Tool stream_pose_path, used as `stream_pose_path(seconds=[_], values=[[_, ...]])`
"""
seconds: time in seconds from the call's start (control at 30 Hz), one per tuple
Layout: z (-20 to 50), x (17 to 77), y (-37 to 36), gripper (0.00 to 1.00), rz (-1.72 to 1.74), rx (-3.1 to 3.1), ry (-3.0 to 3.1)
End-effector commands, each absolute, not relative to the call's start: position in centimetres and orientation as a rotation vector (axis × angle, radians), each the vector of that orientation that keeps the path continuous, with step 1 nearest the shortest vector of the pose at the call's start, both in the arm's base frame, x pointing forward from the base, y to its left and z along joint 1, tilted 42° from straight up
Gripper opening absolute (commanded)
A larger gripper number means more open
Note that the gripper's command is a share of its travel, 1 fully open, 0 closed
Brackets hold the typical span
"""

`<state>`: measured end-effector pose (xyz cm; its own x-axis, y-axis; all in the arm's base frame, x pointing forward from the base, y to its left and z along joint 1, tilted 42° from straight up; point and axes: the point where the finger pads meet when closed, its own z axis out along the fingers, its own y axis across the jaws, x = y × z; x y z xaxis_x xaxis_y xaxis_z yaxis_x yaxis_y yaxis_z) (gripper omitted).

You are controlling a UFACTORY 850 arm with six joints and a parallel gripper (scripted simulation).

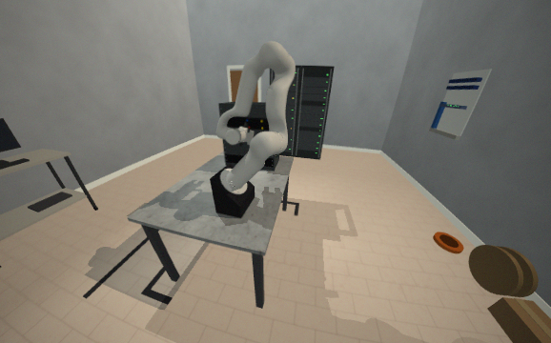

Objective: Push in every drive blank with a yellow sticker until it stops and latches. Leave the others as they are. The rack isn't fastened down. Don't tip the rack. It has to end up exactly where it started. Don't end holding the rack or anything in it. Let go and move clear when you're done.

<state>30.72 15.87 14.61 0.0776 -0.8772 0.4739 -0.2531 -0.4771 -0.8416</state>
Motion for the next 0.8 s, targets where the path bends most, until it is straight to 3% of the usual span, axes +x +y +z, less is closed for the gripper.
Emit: stream_pose_path(seconds=[0.0,0.77], values=[[16.4,30.5,15.9,1.00,-1.519,-1.786,1.020],[19.7,29.8,15.9,1.00,-1.699,-1.764,0.833]])
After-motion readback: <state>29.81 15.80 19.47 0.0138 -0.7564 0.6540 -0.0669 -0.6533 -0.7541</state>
